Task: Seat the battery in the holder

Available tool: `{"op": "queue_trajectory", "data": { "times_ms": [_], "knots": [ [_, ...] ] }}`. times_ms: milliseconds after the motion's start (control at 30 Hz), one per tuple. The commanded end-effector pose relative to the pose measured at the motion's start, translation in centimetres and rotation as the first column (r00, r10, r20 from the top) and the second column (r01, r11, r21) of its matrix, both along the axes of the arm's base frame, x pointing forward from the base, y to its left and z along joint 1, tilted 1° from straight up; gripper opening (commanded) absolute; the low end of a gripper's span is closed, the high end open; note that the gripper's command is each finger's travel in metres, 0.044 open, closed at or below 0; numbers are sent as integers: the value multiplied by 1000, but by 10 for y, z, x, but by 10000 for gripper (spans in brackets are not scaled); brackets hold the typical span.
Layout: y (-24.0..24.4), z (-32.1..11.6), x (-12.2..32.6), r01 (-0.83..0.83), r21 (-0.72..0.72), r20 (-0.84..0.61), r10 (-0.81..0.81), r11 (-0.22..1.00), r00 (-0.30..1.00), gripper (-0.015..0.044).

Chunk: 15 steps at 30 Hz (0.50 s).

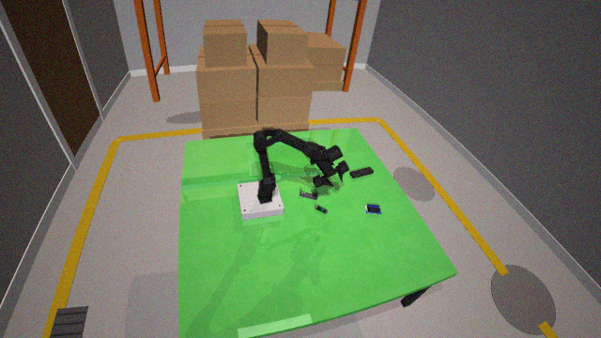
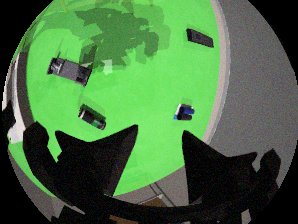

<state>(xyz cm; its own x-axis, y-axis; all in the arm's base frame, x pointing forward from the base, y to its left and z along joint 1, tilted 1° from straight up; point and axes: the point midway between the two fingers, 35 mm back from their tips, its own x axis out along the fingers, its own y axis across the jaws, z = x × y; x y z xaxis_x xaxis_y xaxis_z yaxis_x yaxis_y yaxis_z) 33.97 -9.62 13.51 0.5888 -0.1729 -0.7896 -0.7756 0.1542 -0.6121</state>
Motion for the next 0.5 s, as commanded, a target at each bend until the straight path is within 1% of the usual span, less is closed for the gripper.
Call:
{"op": "queue_trajectory", "data": {
  "times_ms": [0, 133, 200, 233, 467],
  "knots": [
    [-26, -65, -36, -490, -15, -455, 431, 872, 779, 235],
    [-32, -82, -53, -646, 81, -544, 577, 759, 609, 235],
    [-34, -89, -61, -709, 139, -567, 643, 691, 515, 235],
    [-35, -91, -63, -723, 154, -570, 658, 674, 492, 235],
    [-35, -91, -64, -726, 157, -571, 662, 669, 486, 235]
  ]
}}
